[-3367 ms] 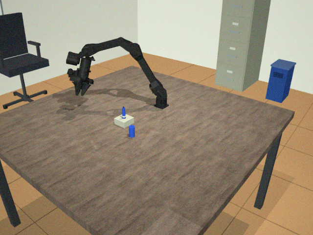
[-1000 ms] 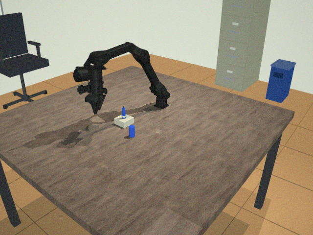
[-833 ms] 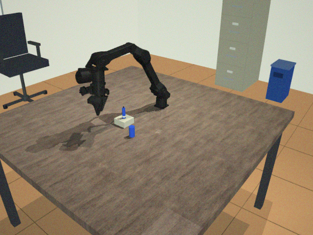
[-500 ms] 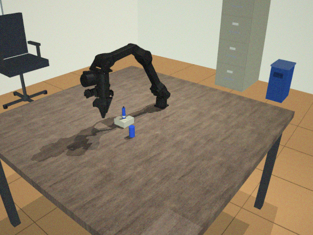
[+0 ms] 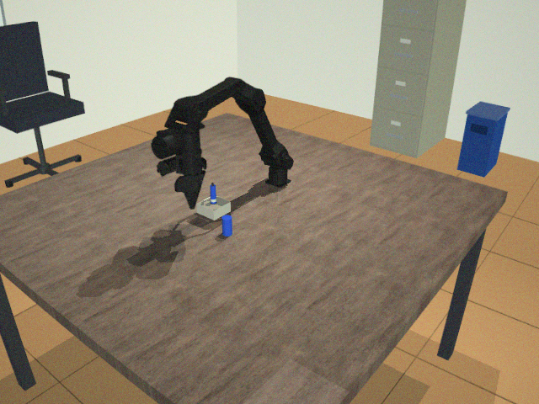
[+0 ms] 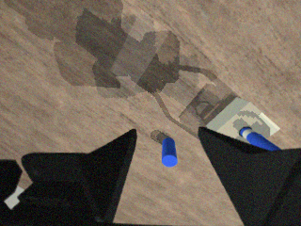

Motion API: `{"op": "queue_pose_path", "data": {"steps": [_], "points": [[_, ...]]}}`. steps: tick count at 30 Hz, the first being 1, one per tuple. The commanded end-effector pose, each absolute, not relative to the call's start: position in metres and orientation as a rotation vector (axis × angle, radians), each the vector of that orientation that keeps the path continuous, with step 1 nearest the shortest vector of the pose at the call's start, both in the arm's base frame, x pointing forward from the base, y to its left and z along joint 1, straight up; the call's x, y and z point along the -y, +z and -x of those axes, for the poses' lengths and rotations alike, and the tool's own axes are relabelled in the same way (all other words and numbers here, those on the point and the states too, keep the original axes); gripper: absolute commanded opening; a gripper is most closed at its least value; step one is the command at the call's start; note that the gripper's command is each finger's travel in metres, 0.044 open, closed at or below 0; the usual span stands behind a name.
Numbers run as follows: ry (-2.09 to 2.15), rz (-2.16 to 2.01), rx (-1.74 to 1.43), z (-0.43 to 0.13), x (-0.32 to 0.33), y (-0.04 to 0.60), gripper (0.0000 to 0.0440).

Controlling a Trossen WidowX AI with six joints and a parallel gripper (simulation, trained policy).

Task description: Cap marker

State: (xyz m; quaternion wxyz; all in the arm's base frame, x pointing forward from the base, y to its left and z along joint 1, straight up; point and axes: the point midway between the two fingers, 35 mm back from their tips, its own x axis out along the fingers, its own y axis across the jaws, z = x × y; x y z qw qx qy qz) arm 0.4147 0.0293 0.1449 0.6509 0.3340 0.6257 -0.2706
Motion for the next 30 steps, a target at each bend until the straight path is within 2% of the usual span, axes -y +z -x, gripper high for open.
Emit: {"op": "queue_pose_path", "data": {"steps": [1, 30], "points": [[-0.625, -0.740, -1.439, -0.411, -0.039, 0.141, 0.0325], [-0.608, -0.542, -1.609, -0.371, -0.091, 0.106, 0.0304]]}}
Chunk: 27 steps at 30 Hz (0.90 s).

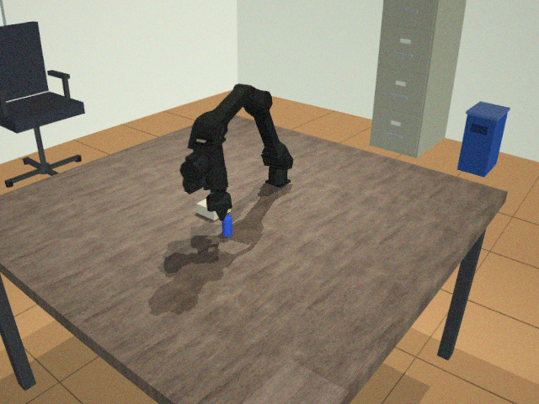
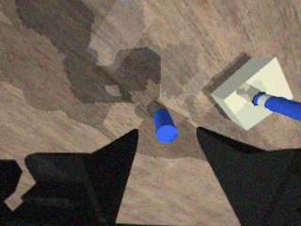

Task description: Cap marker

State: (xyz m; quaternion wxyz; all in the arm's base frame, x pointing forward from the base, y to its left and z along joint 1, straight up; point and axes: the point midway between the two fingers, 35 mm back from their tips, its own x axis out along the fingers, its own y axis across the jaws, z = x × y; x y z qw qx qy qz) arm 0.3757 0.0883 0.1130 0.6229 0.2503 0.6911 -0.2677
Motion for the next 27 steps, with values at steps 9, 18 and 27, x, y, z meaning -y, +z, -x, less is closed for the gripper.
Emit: {"op": "queue_pose_path", "data": {"steps": [9, 18, 27], "points": [[-0.581, -0.484, -1.653, -0.363, -0.096, 0.085, 0.0285], [-0.552, -0.430, -1.677, -0.358, -0.097, 0.065, 0.0261], [-0.523, -0.394, -1.649, -0.357, -0.097, 0.070, 0.0090]]}}
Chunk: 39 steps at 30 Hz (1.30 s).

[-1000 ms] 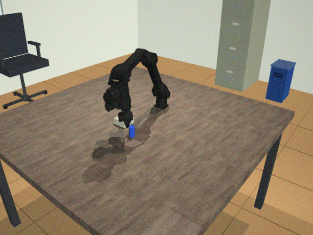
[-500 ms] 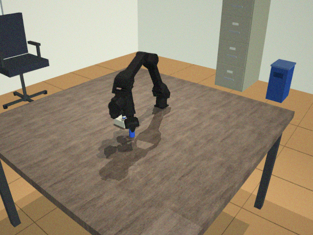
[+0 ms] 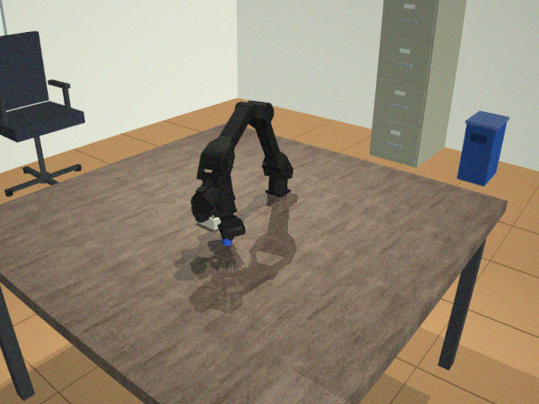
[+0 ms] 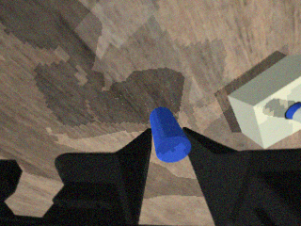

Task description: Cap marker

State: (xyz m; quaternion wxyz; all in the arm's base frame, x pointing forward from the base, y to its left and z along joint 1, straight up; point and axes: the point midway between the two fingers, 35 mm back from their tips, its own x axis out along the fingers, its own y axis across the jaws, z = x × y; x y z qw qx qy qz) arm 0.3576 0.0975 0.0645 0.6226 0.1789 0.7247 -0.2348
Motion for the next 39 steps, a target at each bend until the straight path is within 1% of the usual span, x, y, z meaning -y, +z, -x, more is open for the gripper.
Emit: {"op": "queue_pose_path", "data": {"steps": [1, 4, 17, 39], "points": [[-0.518, -0.394, -1.644, -0.356, -0.096, 0.074, 0.0064], [-0.508, -0.396, -1.624, -0.357, -0.094, 0.085, 0.0054], [-0.481, -0.413, -1.570, -0.354, -0.077, 0.133, 0.0056], [-0.548, -0.495, -1.601, -0.316, 0.002, 0.177, 0.0020]]}}
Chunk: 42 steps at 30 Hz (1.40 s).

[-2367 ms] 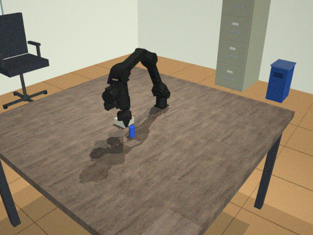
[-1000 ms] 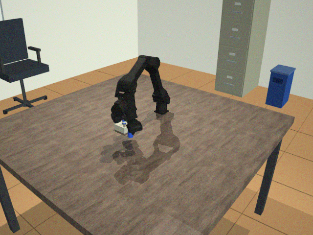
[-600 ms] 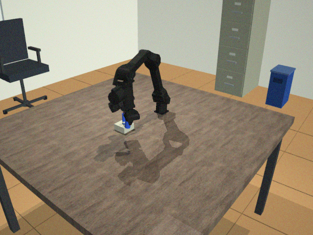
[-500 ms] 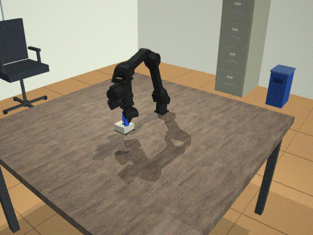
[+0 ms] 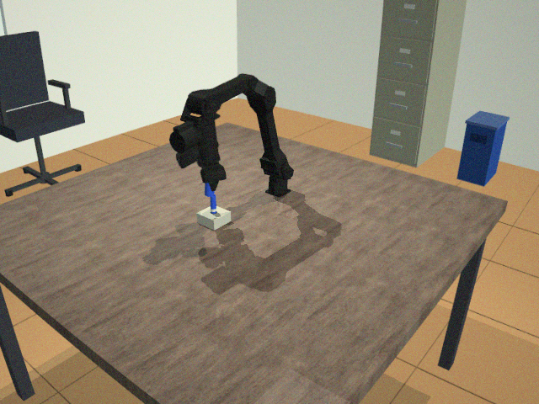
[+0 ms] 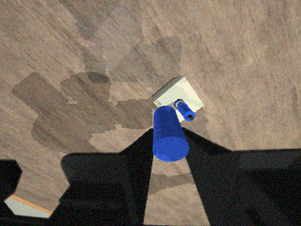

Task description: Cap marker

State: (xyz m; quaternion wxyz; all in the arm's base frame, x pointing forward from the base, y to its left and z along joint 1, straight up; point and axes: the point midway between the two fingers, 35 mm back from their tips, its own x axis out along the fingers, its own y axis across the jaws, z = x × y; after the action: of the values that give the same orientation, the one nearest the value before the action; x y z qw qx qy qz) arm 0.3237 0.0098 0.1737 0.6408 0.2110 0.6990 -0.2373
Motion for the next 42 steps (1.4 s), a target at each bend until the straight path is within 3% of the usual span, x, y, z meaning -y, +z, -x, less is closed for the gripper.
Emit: {"op": "queue_pose_path", "data": {"steps": [1, 9, 42], "points": [[-0.551, -0.500, -1.598, -0.315, 0.005, 0.178, 0.0018], [-0.565, -0.527, -1.605, -0.304, 0.018, 0.178, 0.0000], [-0.538, -0.509, -1.691, -0.284, 0.014, 0.128, 0.0000]]}}
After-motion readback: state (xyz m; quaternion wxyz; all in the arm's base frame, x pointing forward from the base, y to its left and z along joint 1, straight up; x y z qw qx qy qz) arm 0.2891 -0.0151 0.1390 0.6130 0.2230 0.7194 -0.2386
